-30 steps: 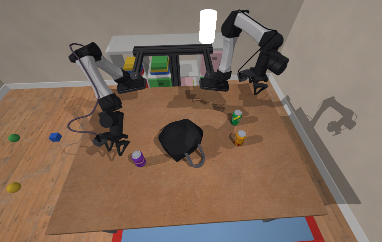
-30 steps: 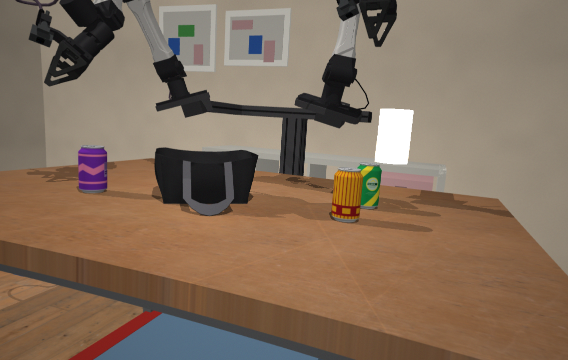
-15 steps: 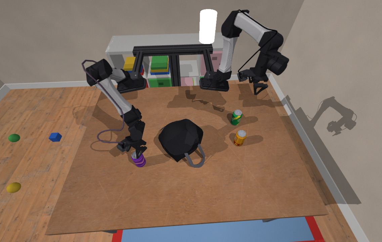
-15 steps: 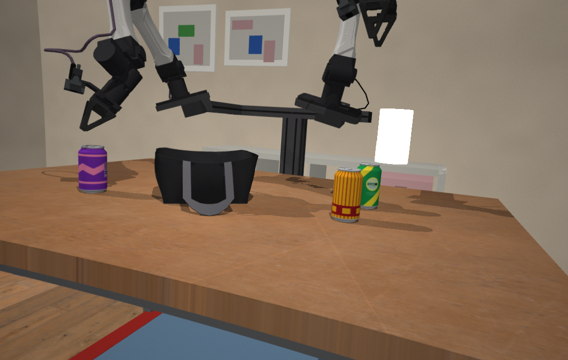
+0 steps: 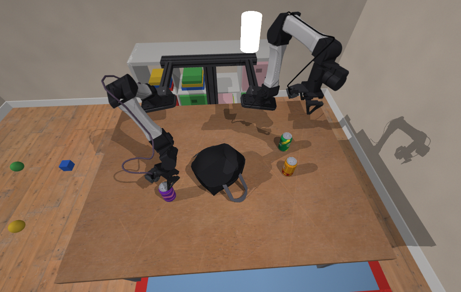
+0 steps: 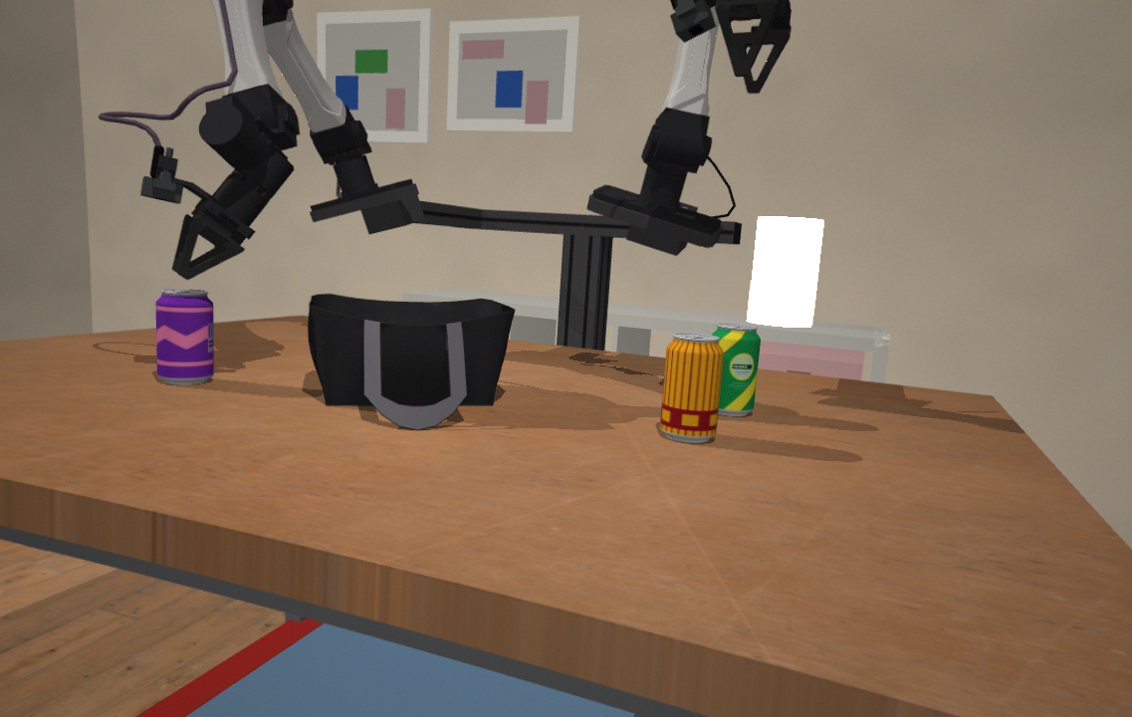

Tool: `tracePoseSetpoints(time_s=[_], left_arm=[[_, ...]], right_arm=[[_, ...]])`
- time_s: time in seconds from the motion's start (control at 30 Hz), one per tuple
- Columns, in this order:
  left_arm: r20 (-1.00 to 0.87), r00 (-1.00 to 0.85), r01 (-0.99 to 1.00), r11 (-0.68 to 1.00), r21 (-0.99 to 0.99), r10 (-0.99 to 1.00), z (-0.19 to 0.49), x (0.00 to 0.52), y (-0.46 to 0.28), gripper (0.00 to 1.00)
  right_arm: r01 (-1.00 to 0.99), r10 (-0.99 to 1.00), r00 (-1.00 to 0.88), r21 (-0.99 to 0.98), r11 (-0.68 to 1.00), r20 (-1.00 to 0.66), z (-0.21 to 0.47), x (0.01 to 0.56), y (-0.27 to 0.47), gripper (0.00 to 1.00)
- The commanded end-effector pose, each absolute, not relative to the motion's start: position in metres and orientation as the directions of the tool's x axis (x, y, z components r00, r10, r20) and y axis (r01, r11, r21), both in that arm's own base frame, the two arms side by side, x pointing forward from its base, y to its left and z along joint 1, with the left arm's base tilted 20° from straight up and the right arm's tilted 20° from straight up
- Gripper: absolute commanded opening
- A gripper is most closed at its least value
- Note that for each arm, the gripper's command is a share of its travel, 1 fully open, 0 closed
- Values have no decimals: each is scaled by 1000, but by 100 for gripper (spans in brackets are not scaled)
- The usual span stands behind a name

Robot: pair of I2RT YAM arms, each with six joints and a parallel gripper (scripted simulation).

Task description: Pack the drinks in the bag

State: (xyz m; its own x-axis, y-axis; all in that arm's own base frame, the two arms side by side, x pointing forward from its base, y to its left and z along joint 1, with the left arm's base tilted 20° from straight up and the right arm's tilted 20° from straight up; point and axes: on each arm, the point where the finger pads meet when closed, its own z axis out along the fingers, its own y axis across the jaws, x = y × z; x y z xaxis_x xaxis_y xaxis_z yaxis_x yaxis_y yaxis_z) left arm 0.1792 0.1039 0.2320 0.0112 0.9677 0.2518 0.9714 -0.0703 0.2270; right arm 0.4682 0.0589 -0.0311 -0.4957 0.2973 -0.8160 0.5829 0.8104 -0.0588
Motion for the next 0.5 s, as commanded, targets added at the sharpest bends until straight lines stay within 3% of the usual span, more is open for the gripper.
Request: tracePoseSetpoints(time_s=[0.0, 0.47], left_arm=[[265, -10, 956, -69, 284, 964, 241, 183, 104, 100], [265, -10, 956, -69, 284, 964, 241, 183, 104, 100]], right_arm=[[582, 312, -473, -26, 813, -824, -36, 480, 57, 84], [580, 311, -471, -24, 814, -826, -54, 485, 52, 84]])
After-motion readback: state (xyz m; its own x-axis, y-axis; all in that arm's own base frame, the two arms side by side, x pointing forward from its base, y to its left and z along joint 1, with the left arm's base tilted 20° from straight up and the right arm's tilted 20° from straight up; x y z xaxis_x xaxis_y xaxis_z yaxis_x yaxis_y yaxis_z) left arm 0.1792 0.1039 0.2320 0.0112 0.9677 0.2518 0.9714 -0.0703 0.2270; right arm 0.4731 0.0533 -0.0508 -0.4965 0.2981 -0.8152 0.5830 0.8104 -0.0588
